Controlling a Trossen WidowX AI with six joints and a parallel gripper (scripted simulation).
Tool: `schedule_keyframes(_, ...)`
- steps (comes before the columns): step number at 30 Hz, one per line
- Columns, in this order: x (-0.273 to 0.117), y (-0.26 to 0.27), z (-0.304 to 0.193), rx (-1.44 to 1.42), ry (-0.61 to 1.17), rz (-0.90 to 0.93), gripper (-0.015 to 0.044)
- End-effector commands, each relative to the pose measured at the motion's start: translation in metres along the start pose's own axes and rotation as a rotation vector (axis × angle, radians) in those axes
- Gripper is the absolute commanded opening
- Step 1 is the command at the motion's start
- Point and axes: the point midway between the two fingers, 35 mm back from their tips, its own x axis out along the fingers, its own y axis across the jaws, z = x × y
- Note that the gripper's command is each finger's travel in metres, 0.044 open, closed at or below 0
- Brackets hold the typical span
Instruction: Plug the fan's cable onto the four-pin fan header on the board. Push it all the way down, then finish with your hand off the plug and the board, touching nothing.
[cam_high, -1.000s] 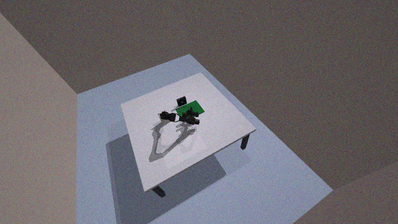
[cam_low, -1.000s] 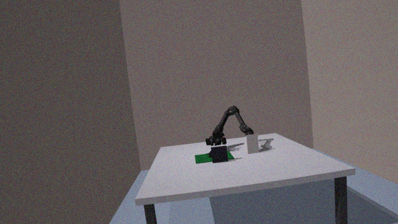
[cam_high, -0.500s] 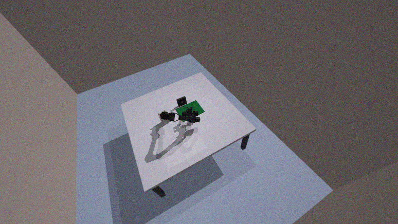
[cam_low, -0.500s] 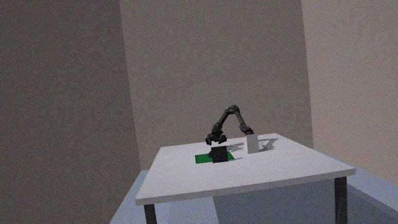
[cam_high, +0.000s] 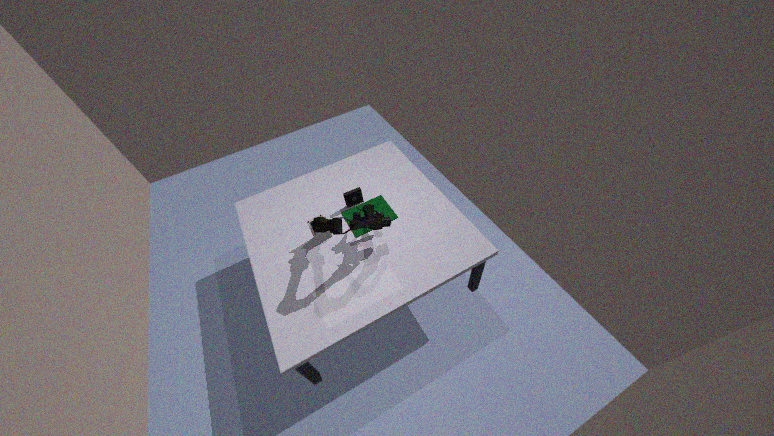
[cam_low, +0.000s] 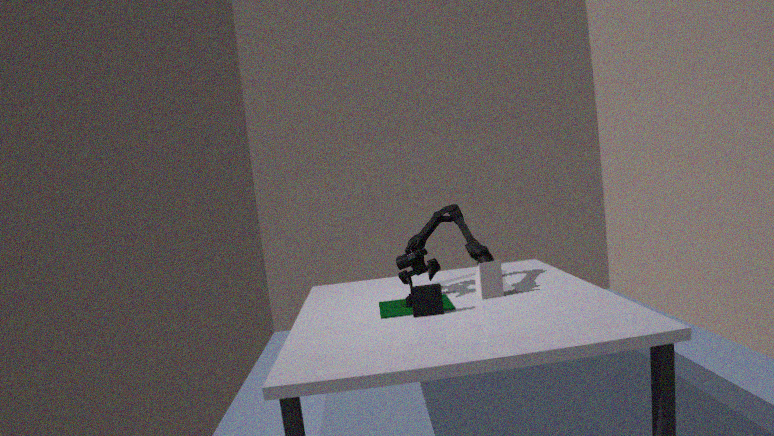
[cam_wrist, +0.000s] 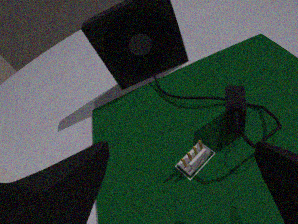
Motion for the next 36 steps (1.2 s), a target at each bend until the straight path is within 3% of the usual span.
schedule_keyframes(1, 0.003, 0.002, 0.002, 0.032, 0.079, 0.024, 0.044)
schedule_keyframes(18, 0.005, 0.007, 0.009, 0.13, 0.427, 0.015, 0.044)
schedule_keyframes(36, -0.009, 0.003, 0.028, 0.174, 0.754, -0.183, 0.044)
